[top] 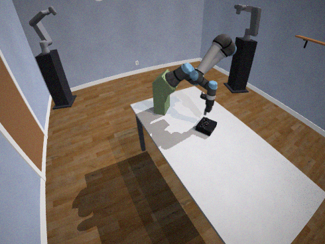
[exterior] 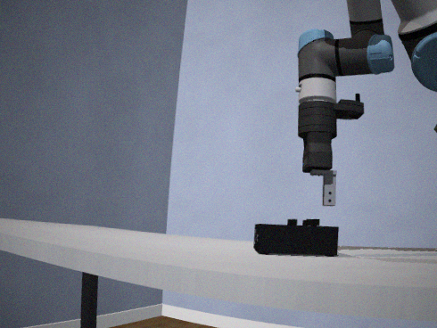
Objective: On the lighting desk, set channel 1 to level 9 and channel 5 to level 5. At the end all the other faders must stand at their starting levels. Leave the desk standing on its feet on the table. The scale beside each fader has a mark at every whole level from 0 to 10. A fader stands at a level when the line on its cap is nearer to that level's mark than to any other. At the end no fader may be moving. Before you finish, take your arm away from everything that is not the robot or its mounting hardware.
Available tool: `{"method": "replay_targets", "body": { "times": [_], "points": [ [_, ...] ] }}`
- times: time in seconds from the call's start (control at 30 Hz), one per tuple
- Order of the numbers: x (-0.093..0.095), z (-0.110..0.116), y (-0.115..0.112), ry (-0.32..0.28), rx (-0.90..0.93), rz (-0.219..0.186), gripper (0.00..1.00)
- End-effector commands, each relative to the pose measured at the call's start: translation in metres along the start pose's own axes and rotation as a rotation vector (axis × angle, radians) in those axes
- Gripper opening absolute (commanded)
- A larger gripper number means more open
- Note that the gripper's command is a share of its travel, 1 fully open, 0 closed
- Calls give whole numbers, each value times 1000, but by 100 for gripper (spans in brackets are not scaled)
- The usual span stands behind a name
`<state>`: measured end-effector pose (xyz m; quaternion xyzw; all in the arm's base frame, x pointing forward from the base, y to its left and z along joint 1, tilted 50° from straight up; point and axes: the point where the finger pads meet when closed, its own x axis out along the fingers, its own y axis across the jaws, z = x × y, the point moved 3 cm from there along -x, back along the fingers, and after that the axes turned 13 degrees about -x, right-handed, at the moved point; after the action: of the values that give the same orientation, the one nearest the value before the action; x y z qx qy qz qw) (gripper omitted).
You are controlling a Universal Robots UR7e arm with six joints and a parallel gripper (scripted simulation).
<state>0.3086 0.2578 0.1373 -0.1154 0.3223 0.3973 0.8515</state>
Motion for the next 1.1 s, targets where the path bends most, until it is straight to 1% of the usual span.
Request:
{"method": "replay_targets", "body": {
  "times": [0.0, 0.67, 1.07],
  "points": [
    [4, 1, 1, -1, -2, -1, 0],
    [17, 1, 1, -1, -2, -1, 0],
    [19, 1, 1, -1, -2, -1, 0]
  ]
}}
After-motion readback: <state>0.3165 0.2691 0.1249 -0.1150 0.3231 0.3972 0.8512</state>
